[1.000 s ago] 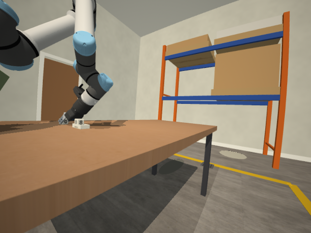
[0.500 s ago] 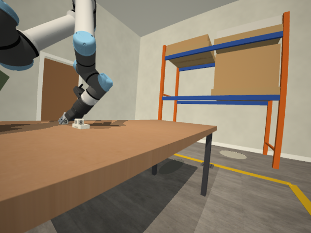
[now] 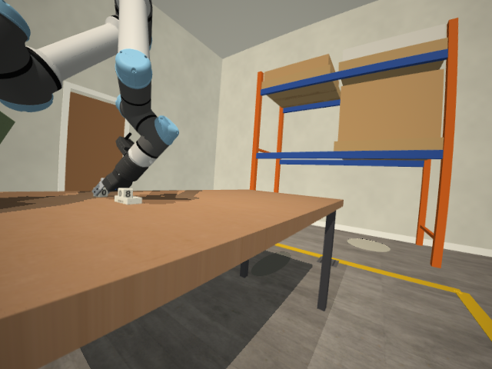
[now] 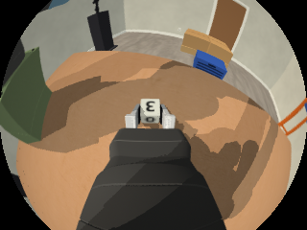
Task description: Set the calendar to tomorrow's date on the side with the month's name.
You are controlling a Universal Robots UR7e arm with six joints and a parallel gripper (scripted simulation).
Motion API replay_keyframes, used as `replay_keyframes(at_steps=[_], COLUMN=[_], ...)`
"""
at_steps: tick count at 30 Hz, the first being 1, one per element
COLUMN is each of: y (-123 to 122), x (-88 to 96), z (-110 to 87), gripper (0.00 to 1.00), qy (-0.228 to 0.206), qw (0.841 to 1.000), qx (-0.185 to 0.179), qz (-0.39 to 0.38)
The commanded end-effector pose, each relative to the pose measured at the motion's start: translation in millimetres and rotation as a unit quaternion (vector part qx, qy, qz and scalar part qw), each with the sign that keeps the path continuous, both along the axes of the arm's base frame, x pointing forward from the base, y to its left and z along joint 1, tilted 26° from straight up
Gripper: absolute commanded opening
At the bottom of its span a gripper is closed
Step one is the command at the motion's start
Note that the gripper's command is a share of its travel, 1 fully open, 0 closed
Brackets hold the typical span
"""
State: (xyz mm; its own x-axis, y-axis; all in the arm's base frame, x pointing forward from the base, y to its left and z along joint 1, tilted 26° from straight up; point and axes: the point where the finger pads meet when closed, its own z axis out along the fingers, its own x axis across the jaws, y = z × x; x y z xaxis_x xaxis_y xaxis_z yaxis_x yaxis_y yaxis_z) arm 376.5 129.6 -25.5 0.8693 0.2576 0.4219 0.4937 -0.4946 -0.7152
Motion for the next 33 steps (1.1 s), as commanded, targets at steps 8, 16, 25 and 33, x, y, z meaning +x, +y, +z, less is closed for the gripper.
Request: replay_keyframes(at_steps=[8,16,25,33], y=[-0.2,-0.2,-0.2,-0.2], x=[1.7,1.7,1.7,1.7], z=[0.4,0.4,0.4,0.4], gripper=[0.69,0.81,1.00,1.00], qy=[-0.002,-0.002,-0.002,-0.002], qw=[1.000,1.000,1.000,1.000], qx=[-0.001,-0.001,-0.001,-0.001], qz=[0.001,0.001,0.001,0.001])
